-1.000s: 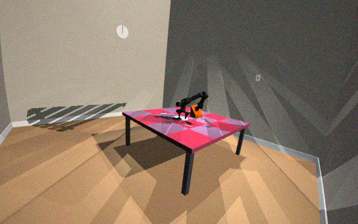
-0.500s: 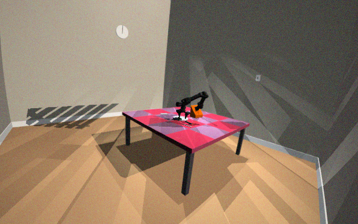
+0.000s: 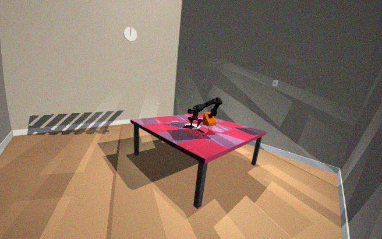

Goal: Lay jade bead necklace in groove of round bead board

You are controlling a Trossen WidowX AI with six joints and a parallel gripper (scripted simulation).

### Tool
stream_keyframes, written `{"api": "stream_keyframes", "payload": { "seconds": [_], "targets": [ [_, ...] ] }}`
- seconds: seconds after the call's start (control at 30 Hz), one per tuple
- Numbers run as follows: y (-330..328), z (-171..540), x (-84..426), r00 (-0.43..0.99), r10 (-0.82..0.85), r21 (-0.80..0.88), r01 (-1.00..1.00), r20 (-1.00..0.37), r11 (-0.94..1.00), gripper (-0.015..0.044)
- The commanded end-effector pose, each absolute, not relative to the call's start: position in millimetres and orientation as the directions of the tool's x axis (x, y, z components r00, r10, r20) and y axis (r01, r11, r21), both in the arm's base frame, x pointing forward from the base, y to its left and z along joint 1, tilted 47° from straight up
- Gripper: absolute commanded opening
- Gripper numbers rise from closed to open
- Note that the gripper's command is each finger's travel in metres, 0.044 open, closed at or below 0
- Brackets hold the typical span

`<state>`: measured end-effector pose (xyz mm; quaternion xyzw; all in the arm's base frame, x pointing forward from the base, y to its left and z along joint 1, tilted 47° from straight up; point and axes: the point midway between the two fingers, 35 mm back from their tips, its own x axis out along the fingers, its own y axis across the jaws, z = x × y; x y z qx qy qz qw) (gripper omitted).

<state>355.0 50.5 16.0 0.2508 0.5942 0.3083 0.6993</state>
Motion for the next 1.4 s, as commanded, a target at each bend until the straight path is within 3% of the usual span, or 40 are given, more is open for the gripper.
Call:
{"api": "stream_keyframes", "payload": {
  "seconds": [0.0, 0.3, 0.47, 0.83, 1.37],
  "targets": [
    [51, 16, 355, 0.105, 0.729, 0.717, -0.133, -0.676, 0.684, 0.044],
    [51, 16, 355, 0.105, 0.729, 0.717, -0.133, -0.676, 0.684, 0.044],
    [27, 13, 358, 0.144, 0.713, 0.695, -0.159, -0.687, 0.702, 0.0407],
    [-2, 3, 356, 0.098, 0.724, 0.606, -0.477, -0.683, 0.637, 0.038],
    [5, -3, 359, 0.105, 0.722, 0.602, -0.479, -0.684, 0.639, 0.038]
  ]
}}
